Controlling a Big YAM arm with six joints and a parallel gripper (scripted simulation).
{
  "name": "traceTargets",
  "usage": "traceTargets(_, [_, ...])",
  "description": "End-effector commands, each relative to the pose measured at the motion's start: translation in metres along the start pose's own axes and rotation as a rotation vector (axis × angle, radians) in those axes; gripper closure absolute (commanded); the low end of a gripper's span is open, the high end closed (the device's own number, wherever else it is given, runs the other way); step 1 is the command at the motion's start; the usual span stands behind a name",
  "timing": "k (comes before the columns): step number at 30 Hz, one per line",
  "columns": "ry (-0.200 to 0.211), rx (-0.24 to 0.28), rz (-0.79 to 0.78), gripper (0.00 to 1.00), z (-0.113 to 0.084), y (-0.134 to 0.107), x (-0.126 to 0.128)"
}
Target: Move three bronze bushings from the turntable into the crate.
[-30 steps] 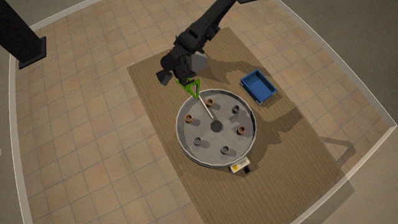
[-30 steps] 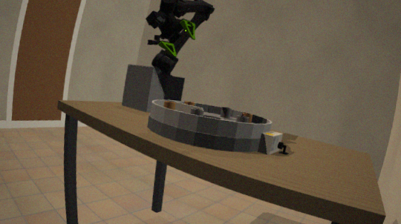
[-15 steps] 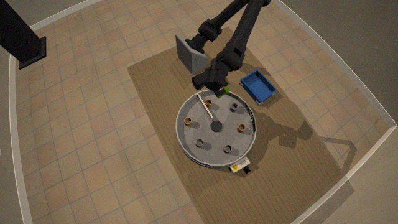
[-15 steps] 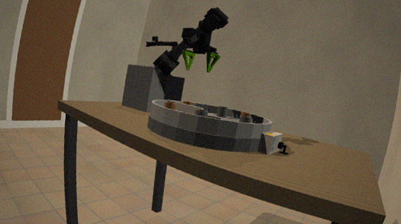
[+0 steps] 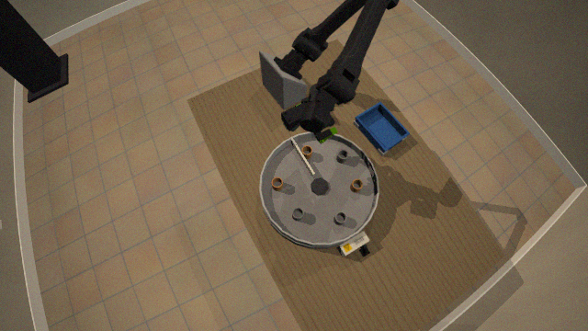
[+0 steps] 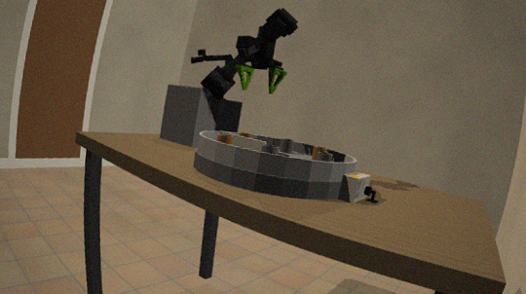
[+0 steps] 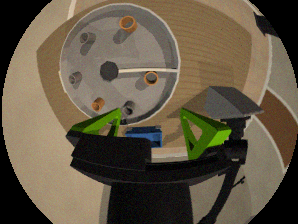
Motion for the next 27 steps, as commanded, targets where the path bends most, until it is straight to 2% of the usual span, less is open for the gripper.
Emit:
traceTargets(1, [0.015, -0.015, -0.014, 0.00, -0.0074, 0.0077, 0.0052])
traceTargets(2, [0.013, -0.015, -0.016, 0.89, -0.0065, 0.0070, 0.0061])
traceTargets(27, [0.013, -0.015, -0.016, 0.89, -0.0065, 0.0070, 0.0061])
Point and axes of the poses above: the point where the finger pads meet when closed, its own z axis out along the fingers, its own x axis across the jaws, y = z × x, the point moved 9 cm from there along -z, back along the fingers, and after that the axes turned 13 degrees about -z, right-handed, at the moved point
